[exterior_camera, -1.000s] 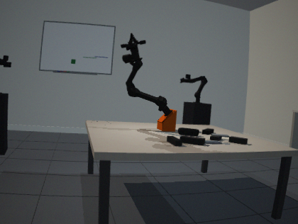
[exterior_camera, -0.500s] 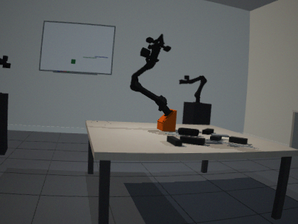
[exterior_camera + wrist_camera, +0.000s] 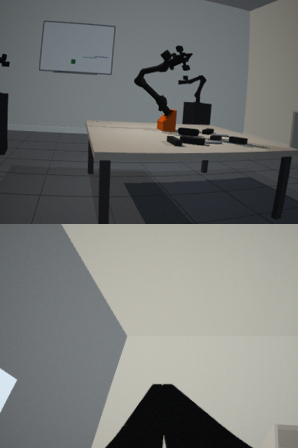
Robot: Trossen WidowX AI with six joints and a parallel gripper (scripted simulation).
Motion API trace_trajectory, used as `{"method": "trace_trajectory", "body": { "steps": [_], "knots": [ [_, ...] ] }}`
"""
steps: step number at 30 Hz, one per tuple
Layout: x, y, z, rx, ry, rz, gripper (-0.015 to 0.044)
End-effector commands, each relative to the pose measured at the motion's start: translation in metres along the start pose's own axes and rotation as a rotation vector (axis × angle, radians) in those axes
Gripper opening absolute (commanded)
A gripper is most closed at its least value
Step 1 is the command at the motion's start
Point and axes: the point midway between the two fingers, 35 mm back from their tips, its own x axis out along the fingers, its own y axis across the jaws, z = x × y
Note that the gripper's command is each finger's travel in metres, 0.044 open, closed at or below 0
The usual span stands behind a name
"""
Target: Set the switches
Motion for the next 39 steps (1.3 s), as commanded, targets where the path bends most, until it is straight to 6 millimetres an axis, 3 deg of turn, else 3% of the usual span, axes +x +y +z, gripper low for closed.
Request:
{"method": "trace_trajectory", "body": {
  "steps": [1,7,12,18,24,29,33,35,39],
  "knots": [
    [0.013,-0.072,-0.025,-0.157,0.044,-0.220,0.0000],
    [0.010,-0.162,-0.054,-0.377,0.141,-0.493,0.0000],
    [-0.011,-0.236,-0.075,-0.581,0.268,-0.718,0.0000],
    [-0.057,-0.317,-0.093,-0.848,0.487,-0.980,0.0000],
    [-0.125,-0.384,-0.099,-1.146,0.797,-1.227,0.0000],
    [-0.192,-0.422,-0.093,-1.399,1.147,-1.395,0.0000],
    [-0.251,-0.438,-0.081,-1.605,1.529,-1.488,0.0000],
    [-0.260,-0.439,-0.079,-1.637,1.600,-1.497,0.0000],
    [-0.260,-0.439,-0.079,-1.637,1.600,-1.497,0.0000]
  ]
}}
